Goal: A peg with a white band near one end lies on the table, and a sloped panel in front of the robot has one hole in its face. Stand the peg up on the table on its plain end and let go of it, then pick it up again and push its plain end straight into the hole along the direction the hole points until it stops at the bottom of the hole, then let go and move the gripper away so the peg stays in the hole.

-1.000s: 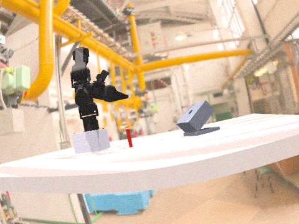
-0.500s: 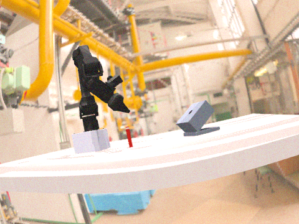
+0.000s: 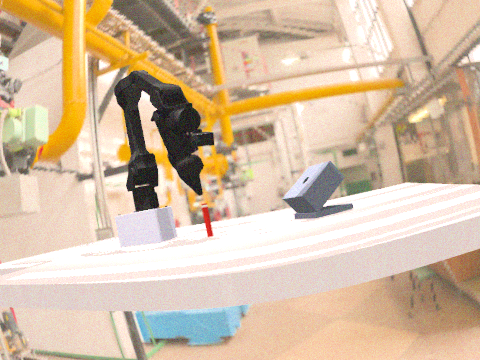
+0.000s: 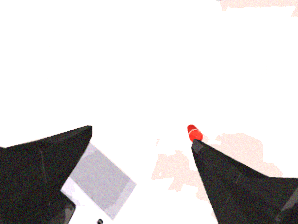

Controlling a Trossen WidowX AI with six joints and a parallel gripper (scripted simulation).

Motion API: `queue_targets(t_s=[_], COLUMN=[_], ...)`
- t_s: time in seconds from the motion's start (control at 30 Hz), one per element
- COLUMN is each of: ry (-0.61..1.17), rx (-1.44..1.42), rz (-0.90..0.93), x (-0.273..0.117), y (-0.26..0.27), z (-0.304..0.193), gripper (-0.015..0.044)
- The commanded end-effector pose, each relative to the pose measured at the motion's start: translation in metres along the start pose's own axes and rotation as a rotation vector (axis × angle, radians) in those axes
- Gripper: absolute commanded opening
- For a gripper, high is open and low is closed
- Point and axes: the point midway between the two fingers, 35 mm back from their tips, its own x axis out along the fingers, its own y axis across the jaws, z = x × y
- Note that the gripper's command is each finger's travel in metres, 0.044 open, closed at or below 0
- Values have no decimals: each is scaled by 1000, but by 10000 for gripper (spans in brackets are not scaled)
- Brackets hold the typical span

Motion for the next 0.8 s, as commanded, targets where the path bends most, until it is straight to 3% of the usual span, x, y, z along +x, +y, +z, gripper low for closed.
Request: queue_targets(t_s=[0.0, 0.33, 0.77], ry=[100, 261, 262], rx=[26, 103, 112], rz=[-93, -352, -358], x=[-3, -14, -9], y=[-10, -31, -33], z=[4, 18, 17], gripper=[440, 440, 440])
